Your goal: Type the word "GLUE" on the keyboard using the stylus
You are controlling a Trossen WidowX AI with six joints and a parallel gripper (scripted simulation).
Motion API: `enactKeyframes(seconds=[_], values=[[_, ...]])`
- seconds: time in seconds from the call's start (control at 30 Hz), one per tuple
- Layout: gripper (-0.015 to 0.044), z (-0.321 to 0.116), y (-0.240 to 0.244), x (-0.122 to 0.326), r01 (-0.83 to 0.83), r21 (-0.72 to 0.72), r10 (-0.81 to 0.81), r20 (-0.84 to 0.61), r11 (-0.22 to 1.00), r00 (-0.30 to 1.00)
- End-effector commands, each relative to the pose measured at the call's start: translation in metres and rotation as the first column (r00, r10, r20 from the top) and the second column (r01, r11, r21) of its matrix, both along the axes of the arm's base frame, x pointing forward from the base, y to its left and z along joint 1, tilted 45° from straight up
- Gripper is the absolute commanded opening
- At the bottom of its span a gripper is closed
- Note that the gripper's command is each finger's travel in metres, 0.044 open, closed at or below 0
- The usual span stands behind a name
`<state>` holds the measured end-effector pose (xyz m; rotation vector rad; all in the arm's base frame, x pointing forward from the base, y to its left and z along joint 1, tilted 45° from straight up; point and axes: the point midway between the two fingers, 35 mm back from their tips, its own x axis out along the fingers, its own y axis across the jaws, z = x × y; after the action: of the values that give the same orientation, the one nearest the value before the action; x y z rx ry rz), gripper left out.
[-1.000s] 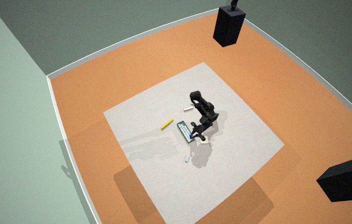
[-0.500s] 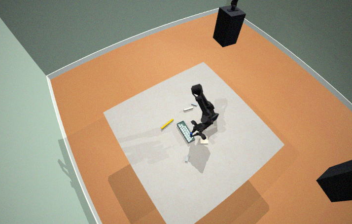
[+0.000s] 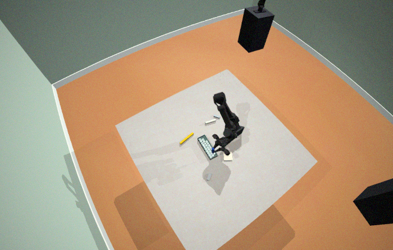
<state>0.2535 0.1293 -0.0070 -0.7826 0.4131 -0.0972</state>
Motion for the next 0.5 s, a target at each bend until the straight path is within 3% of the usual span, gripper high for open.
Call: enactKeyframes(seconds=[0.0,0.23,0.47], values=[[0.0044,0.005,-0.002,0.006,-0.01,0.003,0.01,-0.023,1.0,1.0],[0.0,0.014,-0.007,0.016,-0.042,-0.002,0.042,-0.086,0.999,0.995],[0.0,0.024,-0.014,0.024,-0.081,-0.003,0.08,-0.14,0.997,0.987]])
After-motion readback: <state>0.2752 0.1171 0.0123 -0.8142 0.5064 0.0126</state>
